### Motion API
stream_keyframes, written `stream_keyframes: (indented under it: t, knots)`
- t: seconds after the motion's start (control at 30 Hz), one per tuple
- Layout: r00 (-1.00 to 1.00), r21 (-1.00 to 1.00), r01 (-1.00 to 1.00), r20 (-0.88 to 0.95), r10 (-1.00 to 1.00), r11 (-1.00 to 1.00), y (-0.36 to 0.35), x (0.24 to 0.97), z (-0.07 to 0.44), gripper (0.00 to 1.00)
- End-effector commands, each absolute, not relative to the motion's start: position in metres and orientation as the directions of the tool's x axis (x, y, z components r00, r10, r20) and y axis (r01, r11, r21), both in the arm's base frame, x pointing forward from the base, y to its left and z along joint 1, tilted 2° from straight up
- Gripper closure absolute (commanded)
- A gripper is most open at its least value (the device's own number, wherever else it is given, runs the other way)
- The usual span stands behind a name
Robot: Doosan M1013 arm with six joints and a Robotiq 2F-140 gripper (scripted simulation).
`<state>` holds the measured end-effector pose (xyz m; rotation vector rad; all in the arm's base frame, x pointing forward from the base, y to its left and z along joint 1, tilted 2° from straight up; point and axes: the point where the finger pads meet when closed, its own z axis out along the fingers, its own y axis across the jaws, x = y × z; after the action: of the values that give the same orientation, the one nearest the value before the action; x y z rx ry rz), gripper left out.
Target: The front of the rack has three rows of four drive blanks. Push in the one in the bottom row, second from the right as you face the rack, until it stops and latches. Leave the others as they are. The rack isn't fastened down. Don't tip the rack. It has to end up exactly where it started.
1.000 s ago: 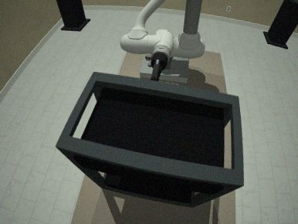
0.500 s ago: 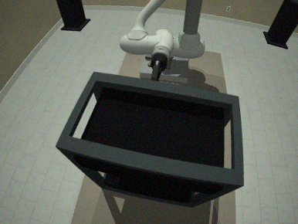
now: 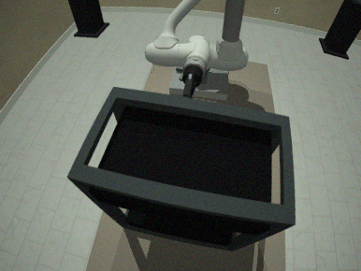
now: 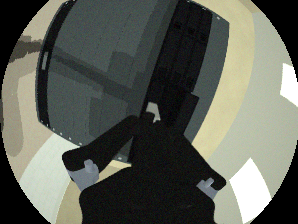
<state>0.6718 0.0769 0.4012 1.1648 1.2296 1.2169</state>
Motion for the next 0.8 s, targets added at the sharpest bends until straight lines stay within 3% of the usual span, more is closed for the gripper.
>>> stream_keyframes:
  t: [0.0,0.77]
  knots:
    - [-0.027,1.000,-0.016,-0.027,0.999,0.026,0.0768,0.6719,0.4011,1.00]
    - [-0.027,1.000,-0.016,-0.027,0.999,0.026,0.0770,0.6776,0.4012,1.00]
